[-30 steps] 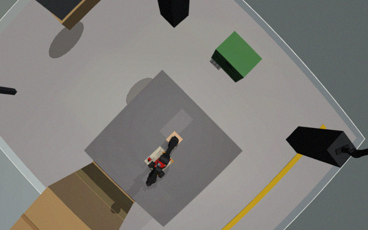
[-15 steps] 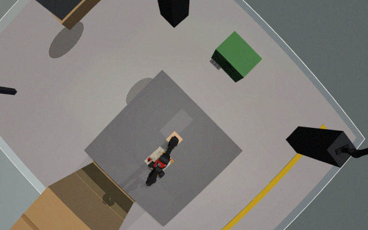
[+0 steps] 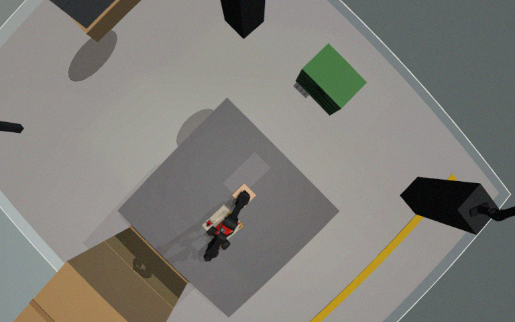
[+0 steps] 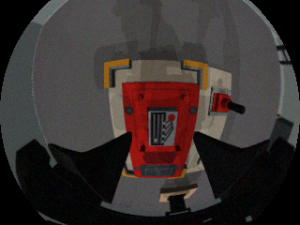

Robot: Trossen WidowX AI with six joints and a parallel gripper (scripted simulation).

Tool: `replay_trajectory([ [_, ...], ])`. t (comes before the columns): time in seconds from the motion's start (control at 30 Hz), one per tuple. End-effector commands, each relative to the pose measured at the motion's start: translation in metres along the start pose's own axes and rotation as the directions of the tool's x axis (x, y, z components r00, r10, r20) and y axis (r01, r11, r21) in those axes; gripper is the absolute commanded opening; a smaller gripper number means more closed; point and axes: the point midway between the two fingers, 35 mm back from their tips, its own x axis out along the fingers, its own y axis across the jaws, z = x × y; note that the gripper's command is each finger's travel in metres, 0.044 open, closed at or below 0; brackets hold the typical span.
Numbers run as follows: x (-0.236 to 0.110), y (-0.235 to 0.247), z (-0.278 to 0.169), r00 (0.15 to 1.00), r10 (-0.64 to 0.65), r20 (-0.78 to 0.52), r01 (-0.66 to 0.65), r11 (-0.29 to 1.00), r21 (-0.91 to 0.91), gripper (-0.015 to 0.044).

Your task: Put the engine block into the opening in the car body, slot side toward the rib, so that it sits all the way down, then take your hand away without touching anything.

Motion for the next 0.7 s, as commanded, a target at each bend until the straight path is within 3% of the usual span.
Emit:
replay_trajectory([
  [0.0, -0.0019, 0.0005, 0.001, 1.0, 0.003, 0.003, -0.003, 1.0, 0.004, 0.0256],
  [0.33, -0.0019, 0.0005, 0.001, 1.0, 0.003, 0.003, -0.003, 1.0, 0.004, 0.0],
  [0.67, -0.0019, 0.0005, 0.001, 1.0, 0.003, 0.003, -0.003, 1.0, 0.004, 0.0],
])
